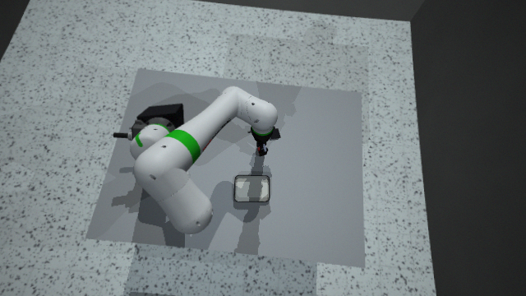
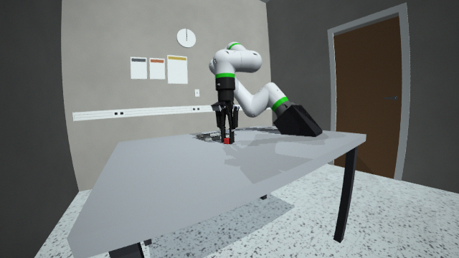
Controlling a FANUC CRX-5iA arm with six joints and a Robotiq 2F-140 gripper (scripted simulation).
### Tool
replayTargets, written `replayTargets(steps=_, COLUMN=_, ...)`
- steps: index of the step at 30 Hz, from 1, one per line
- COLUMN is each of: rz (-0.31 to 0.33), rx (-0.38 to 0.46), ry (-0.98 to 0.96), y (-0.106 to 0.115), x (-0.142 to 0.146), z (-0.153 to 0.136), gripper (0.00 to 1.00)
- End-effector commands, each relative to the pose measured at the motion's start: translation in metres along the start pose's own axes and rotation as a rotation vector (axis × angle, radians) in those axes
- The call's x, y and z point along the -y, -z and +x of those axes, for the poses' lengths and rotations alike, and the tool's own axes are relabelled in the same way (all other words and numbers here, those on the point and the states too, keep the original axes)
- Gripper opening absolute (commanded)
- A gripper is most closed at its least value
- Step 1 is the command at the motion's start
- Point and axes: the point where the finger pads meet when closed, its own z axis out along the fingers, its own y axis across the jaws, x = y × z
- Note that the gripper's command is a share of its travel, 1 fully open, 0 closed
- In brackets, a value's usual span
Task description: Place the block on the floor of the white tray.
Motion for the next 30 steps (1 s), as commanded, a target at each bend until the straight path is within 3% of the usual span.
replayTargets(steps=1, rz=0.000, rx=-0.002, ry=0.000, y=0.0003, x=0.0001, z=0.0007, gripper=0.36)
replayTargets(steps=10, rz=0.000, rx=-0.002, ry=0.000, y=0.0003, x=0.0001, z=0.0007, gripper=0.36)
replayTargets(steps=11, rz=0.000, rx=-0.002, ry=0.000, y=0.0003, x=0.0001, z=0.0007, gripper=0.10)
replayTargets(steps=30, rz=0.000, rx=-0.002, ry=0.000, y=0.0003, x=0.0001, z=0.0007, gripper=0.10)
